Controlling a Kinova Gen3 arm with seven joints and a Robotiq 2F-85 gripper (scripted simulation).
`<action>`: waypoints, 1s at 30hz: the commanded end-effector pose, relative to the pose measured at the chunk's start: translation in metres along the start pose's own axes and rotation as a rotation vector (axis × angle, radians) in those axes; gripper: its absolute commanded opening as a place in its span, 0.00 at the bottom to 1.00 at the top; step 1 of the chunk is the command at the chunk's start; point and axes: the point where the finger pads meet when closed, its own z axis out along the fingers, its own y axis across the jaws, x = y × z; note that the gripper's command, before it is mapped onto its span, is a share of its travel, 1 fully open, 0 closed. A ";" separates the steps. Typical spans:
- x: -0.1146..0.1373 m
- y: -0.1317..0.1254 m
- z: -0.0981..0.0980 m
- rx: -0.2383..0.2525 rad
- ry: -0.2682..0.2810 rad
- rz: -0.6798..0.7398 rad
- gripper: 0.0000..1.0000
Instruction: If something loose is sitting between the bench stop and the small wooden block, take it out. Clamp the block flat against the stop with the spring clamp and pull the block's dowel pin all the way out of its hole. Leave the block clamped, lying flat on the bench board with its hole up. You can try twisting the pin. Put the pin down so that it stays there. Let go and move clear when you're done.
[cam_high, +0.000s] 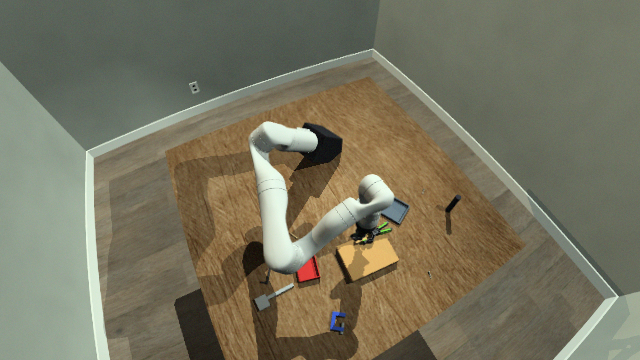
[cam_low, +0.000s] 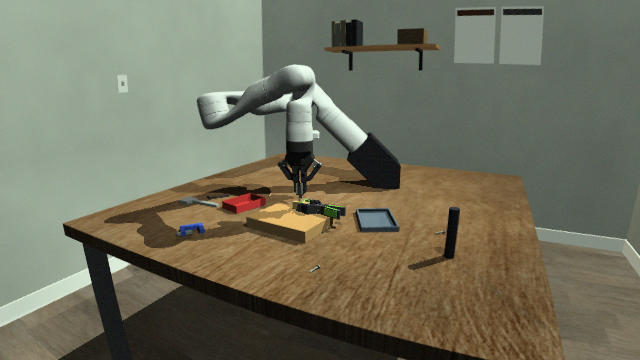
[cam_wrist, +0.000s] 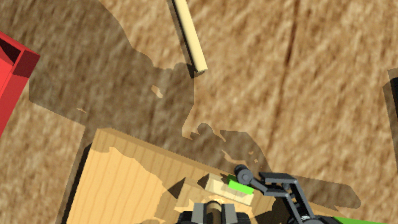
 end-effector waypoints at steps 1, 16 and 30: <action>0.000 0.000 -0.001 0.000 -0.002 0.004 0.10; 0.000 0.000 -0.001 0.000 -0.002 0.022 0.10; 0.000 0.000 -0.001 0.000 -0.002 0.037 0.10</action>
